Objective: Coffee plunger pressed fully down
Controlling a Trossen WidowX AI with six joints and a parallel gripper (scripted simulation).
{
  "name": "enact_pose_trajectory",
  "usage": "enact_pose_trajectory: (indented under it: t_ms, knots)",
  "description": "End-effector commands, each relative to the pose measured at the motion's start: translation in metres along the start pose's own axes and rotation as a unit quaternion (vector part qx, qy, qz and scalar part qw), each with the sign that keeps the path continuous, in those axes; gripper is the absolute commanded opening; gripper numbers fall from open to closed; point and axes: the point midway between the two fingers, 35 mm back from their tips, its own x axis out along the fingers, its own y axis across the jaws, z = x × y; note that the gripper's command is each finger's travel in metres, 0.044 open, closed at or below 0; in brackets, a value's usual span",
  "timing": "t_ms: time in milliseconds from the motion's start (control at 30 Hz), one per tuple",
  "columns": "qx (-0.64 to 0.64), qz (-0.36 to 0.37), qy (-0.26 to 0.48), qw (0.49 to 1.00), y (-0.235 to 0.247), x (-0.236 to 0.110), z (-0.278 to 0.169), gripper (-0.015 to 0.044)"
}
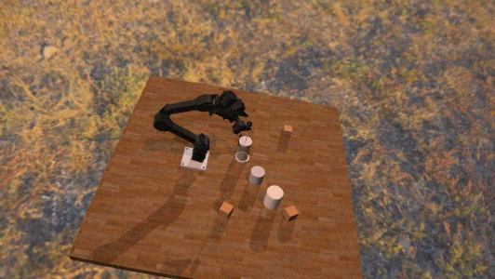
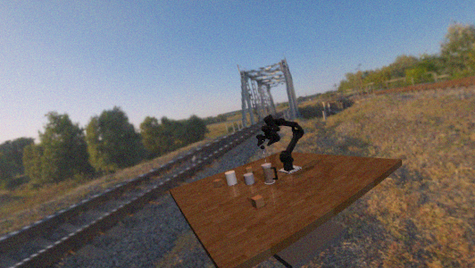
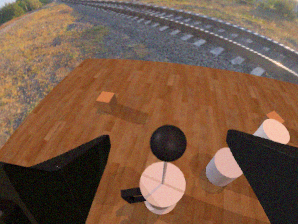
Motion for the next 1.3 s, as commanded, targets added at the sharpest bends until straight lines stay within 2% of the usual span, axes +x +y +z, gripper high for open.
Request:
enact_pose_trajectory:
  t_ms: [0,133,533,1267]
  knots:
    - [0.001,0.000,0.002,1.000,0.000,0.008,-0.002,0.0440]
    - [0.001,0.000,0.002,1.000,0.000,0.011,-0.003,0.0440]
    - [0.001,0.000,0.002,1.000,0.000,0.011,-0.003,0.0125]
    - [0.001,0.000,0.002,1.000,0.000,0.020,-0.016,0.0119]
